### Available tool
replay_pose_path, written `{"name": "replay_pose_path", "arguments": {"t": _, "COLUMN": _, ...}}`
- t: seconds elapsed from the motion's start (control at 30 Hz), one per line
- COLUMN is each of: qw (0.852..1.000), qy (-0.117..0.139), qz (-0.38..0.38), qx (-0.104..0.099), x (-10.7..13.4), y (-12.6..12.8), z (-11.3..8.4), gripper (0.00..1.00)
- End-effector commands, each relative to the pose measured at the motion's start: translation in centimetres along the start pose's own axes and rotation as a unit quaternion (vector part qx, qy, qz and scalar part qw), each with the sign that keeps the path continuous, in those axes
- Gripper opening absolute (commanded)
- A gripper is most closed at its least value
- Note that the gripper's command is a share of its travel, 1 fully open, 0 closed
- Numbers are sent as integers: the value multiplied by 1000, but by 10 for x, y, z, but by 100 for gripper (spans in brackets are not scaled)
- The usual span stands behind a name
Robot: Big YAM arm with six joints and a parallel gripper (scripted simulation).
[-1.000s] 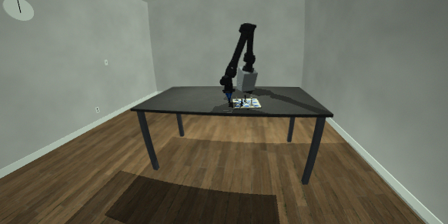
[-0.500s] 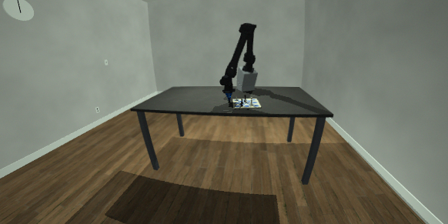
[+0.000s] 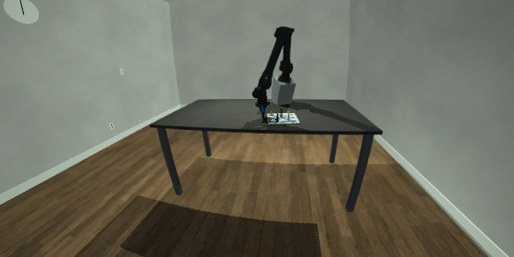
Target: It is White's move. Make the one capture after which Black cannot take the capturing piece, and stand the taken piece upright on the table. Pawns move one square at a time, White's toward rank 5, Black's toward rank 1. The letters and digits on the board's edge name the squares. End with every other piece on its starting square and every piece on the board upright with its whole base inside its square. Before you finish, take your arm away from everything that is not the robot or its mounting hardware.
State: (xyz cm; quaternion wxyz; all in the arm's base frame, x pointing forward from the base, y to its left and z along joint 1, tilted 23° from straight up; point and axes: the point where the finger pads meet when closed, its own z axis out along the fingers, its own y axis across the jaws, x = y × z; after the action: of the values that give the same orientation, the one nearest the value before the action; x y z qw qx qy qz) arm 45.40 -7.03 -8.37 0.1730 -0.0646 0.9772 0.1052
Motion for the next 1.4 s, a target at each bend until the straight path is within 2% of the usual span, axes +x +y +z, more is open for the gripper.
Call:
{"name": "replay_pose_path", "arguments": {"t": 0.0, "qw": 1000, "qy": -12, "qz": 3, "qx": 7, "x": -6, "y": -10, "z": -6, "gripper": 0}}
{"name": "replay_pose_path", "arguments": {"t": 0.73, "qw": 1000, "qy": -8, "qz": 4, "qx": 5, "x": -4, "y": -9, "z": -1, "gripper": 0}}
{"name": "replay_pose_path", "arguments": {"t": 1.37, "qw": 1000, "qy": -14, "qz": 1, "qx": 6, "x": -12, "y": -6, "z": 1, "gripper": 0}}
